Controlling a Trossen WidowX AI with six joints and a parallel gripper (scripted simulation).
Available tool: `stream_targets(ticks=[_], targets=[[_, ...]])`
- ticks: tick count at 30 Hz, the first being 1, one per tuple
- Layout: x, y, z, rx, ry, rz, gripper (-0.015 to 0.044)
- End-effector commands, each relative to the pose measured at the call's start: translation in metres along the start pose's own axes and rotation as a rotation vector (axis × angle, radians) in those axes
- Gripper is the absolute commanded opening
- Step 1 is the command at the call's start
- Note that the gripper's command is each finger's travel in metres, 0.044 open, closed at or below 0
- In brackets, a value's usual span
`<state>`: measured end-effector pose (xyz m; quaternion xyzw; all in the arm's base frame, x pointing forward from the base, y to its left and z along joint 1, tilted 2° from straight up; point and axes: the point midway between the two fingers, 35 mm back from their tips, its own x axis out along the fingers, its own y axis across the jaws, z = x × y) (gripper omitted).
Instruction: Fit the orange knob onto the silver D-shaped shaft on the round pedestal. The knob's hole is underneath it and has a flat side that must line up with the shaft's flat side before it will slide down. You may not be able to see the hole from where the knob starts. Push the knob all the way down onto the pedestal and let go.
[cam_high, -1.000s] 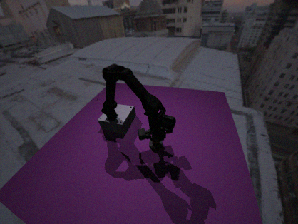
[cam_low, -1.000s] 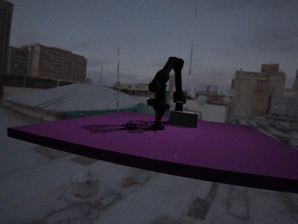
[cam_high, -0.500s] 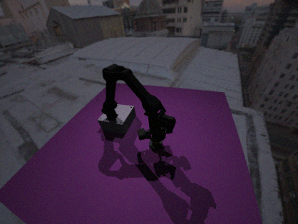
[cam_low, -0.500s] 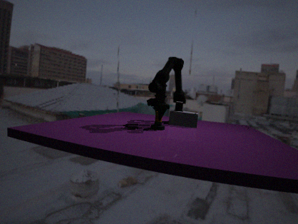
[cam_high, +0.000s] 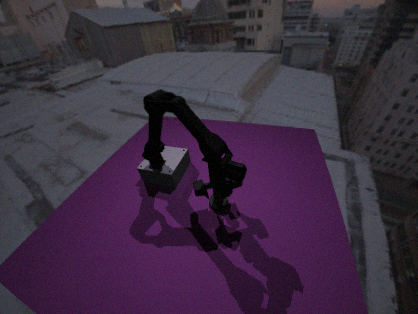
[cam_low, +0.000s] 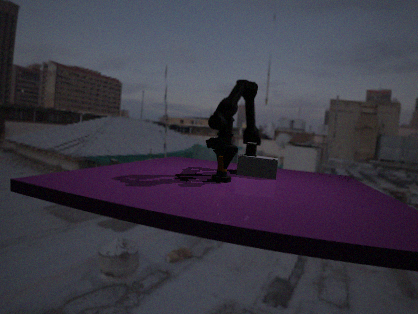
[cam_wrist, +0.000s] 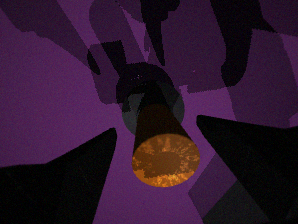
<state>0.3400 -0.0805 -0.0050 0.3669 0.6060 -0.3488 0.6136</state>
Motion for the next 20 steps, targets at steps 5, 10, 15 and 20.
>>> stream_targets(ticks=[5, 10, 15, 20], targets=[[0.000, 0.000, 0.000, -0.002, 0.000, 0.000, 0.0440], [-0.066, 0.003, 0.002, -0.001, -0.001, 0.000, 0.0440], [-0.094, 0.001, 0.000, 0.000, 0.000, 0.000, 0.0440], [-0.094, 0.003, 0.003, 0.000, -0.001, 0.000, 0.0440]])
